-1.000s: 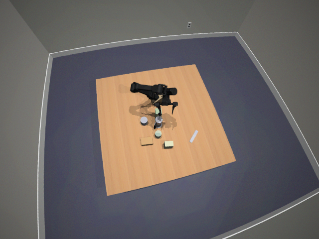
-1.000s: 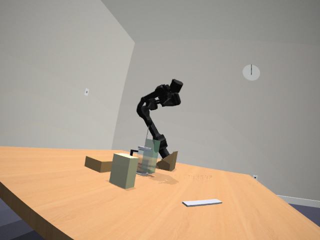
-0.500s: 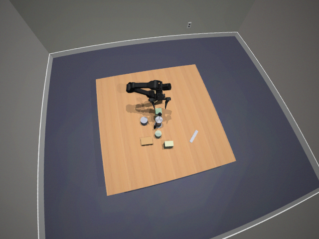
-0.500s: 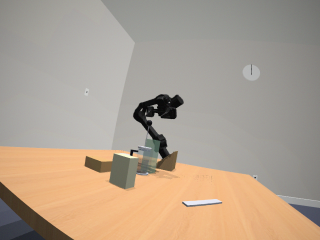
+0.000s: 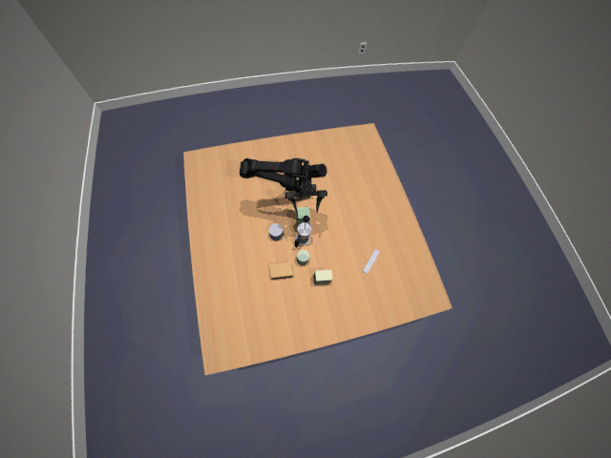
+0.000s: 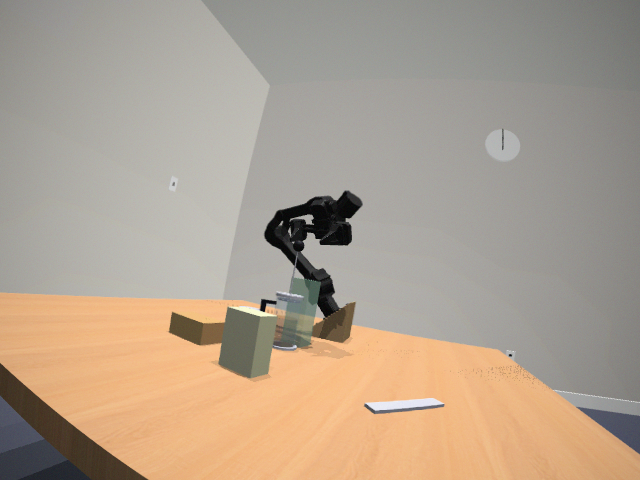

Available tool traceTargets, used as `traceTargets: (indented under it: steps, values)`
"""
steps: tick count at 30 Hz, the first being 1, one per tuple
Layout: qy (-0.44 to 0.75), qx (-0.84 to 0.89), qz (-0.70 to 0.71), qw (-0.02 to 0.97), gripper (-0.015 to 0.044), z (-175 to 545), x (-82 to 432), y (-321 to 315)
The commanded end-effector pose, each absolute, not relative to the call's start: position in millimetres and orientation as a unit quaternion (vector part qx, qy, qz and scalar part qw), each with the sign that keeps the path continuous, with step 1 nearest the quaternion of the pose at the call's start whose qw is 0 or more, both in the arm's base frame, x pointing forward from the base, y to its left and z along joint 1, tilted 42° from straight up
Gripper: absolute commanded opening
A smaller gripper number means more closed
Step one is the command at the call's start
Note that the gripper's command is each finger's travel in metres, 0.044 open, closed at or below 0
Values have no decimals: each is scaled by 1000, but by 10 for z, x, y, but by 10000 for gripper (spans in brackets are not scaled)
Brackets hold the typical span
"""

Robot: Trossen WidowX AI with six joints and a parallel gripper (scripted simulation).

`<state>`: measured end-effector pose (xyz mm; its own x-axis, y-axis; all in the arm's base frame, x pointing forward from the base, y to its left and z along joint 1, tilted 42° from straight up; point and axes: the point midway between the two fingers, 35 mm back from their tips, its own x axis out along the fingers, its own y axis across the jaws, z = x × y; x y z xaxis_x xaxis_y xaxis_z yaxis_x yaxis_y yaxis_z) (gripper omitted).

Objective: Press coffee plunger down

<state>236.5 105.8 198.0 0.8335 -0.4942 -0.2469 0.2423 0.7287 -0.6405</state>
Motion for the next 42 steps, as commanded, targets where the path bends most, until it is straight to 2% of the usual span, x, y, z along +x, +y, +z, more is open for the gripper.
traceTargets:
  steps: [1, 20, 32, 42]
  values:
    - [209, -309, -202, 906, 440, 1946, 2396, 1014]
    - [200, -311, -203, 907, 440, 1941, 2604, 878]
    - [200, -311, -203, 907, 125, 1941, 2604, 878]
    - [200, -311, -203, 906, 118, 1939, 2605, 877]
